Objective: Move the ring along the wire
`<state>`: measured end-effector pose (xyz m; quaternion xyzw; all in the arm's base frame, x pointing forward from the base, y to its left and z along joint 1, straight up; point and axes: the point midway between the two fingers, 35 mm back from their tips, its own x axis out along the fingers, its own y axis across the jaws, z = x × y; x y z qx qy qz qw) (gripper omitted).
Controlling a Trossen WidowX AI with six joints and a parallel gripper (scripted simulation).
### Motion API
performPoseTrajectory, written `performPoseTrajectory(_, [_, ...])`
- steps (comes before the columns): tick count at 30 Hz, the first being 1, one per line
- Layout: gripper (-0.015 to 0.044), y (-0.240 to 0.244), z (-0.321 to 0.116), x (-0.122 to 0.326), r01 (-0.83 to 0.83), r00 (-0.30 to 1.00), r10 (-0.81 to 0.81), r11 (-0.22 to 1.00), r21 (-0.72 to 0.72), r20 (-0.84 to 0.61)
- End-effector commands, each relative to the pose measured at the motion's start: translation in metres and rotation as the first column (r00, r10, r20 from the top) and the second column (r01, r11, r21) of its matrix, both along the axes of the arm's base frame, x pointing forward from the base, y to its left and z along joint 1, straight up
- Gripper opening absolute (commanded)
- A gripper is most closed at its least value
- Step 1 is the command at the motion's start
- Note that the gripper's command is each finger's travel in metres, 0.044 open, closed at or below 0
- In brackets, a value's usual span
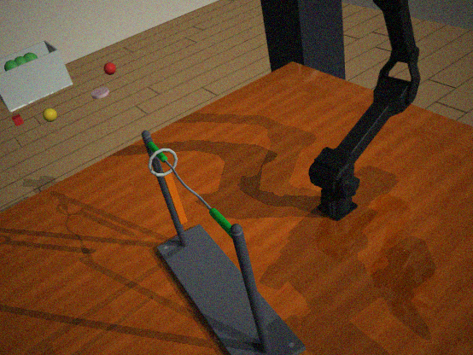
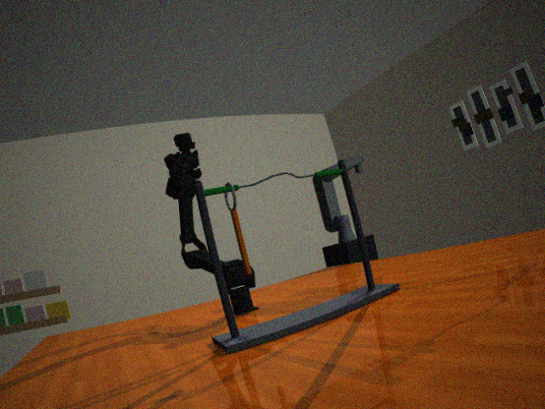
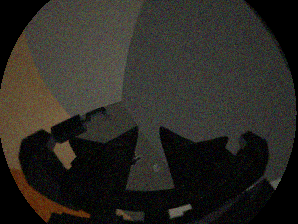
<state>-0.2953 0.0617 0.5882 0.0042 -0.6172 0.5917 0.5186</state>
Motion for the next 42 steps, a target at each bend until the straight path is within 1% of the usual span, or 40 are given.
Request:
performPoseTrajectory(1, [0.016, 0.027, 0.01, 0.071, 0.149, 0.981, -0.147, 0.989, 0.002, -0.126])
performPoseTrajectory(7, [0.016, 0.048, 0.008, 0.17, 0.349, 0.896, -0.342, 0.937, -0.026, -0.284])
performPoseTrajectory(13, [0.016, 0.047, -0.013, 0.267, 0.527, 0.747, -0.513, 0.845, -0.092, -0.423])
performPoseTrajectory(19, [0.016, 0.028, -0.056, 0.357, 0.667, 0.537, -0.646, 0.719, -0.195, -0.542])
performPoseTrajectory(25, [0.016, -0.007, -0.117, 0.43, 0.749, 0.288, -0.726, 0.577, -0.326, -0.624])
performPoseTrajectory(30, [0.016, -0.042, -0.179, 0.475, 0.765, 0.069, -0.749, 0.463, -0.447, -0.659])
performPoseTrajectory(34, [0.016, -0.07, -0.235, 0.5, 0.745, -0.104, -0.741, 0.384, -0.545, -0.664])
performPoseTrajectory(38, [0.016, -0.097, -0.295, 0.513, 0.698, -0.267, -0.711, 0.322, -0.64, -0.65])
performPoseTrajectory(42, [0.016, -0.12, -0.356, 0.516, 0.63, -0.412, -0.669, 0.281, -0.724, -0.619])
